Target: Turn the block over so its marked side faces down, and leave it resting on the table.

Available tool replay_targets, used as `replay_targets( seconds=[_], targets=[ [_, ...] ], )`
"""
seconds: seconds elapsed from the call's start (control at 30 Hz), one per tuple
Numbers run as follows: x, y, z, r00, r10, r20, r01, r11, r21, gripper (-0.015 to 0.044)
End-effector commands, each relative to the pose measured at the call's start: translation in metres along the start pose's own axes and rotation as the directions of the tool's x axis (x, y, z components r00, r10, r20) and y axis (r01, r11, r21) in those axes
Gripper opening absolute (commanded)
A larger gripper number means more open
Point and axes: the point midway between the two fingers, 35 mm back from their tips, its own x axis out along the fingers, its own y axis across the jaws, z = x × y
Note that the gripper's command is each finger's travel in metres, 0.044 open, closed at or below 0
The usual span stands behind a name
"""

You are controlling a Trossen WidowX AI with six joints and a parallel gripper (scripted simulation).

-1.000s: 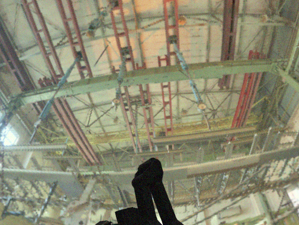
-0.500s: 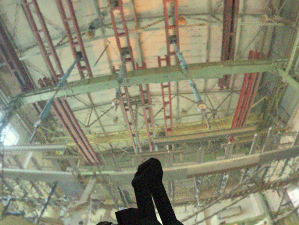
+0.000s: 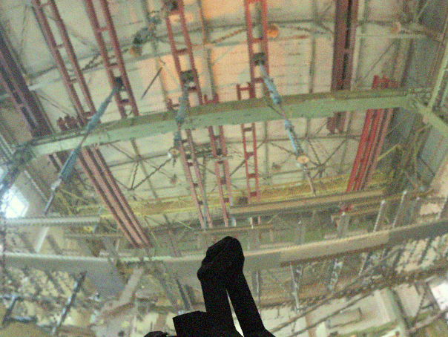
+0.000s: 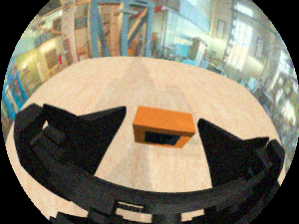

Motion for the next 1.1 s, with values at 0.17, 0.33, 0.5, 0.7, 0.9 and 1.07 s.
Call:
replay_targets(
  seconds=[0.17, 0.33, 0.5, 0.7, 0.9, 1.07],
  targets=[
    [-0.001, 0.0, -0.002, 1.0, -0.003, -0.005, 0.003, 1.0, -0.006, 0.044],
    [-0.001, 0.0, -0.002, 1.0, -0.003, -0.005, 0.003, 1.0, -0.006, 0.044],
    [-0.001, 0.0, -0.002, 1.0, -0.003, -0.005, 0.003, 1.0, -0.006, 0.044],
    [0.0, 0.0, -0.002, 1.0, -0.003, -0.011, 0.003, 1.0, -0.006, 0.044],
    [0.02, 0.003, 0.005, 0.983, 0.0, -0.186, -0.001, 1.0, -0.006, 0.044],
    [0.016, 0.004, 0.023, 0.94, -0.001, -0.342, -0.001, 1.0, -0.006, 0.044]
  ],
)
